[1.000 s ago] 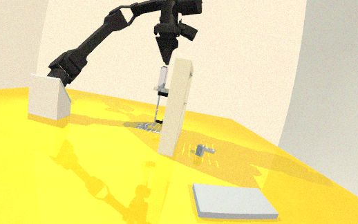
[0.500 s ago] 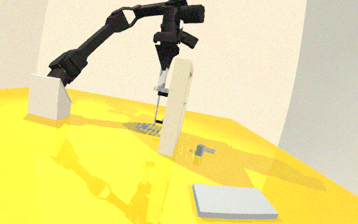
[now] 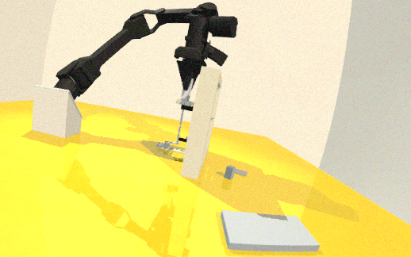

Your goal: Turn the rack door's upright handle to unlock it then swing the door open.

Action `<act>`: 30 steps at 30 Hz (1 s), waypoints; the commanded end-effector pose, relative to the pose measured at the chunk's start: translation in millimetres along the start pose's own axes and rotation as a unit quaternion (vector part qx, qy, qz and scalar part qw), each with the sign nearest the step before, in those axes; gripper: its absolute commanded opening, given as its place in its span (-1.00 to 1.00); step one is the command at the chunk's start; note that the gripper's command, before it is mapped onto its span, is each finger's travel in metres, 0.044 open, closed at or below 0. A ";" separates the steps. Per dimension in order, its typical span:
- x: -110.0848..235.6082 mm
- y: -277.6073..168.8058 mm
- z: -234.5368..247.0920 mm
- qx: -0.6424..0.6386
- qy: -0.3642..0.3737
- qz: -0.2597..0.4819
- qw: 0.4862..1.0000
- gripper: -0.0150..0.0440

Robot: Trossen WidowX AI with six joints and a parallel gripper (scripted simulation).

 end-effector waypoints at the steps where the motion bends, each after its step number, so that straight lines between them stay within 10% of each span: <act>1: -8.2 -0.6 -1.4 -0.007 -0.004 0.011 1.000 0.52; 10: -9.3 -0.7 -1.4 -0.008 -0.004 0.012 1.000 -0.11; 30: -9.3 -0.7 -1.4 0.053 -0.003 0.012 0.999 -0.40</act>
Point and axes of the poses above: the point midway between the two fingers, 35 mm back from their tips, its own x axis back along the fingers, its own z axis across the jaws, y = z × x, the point moved 1 cm from there along x, back along the fingers, and after that the axes turned 11 degrees about -x, right-handed, at the moved point
